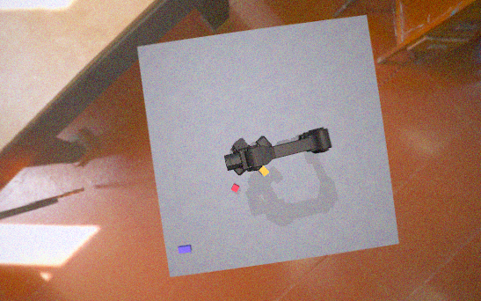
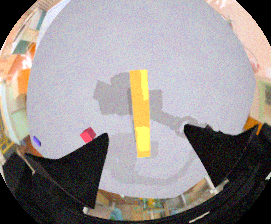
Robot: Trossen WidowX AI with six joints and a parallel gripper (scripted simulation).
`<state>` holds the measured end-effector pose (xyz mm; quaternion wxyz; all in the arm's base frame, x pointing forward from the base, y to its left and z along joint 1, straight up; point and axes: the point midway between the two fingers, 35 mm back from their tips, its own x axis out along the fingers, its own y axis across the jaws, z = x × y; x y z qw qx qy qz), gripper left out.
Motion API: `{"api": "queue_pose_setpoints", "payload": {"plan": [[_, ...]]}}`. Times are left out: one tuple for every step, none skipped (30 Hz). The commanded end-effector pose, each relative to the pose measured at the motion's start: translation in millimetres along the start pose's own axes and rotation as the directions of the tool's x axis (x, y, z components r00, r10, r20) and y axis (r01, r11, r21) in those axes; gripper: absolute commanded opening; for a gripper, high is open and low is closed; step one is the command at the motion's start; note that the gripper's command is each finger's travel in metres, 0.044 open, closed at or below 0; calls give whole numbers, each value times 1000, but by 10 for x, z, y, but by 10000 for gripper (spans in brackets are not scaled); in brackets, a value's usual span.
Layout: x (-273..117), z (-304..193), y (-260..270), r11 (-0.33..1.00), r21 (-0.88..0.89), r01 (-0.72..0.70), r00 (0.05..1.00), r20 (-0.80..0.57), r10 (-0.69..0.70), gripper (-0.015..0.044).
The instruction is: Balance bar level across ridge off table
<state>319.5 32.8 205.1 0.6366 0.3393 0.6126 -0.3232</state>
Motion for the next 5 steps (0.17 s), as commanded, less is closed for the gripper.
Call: {"api": "queue_pose_setpoints", "payload": {"plan": [[-1,-3,-6,1000,0,3,1000,-2,-3,440],[-1,-3,-6,1000,0,3,1000,-2,-3,440],[-1,-3,-6,1000,0,3,1000,-2,-3,440],[-1,-3,-6,1000,0,3,1000,-2,-3,440],[-1,-3,-6,1000,0,3,1000,-2,-3,440]]}}
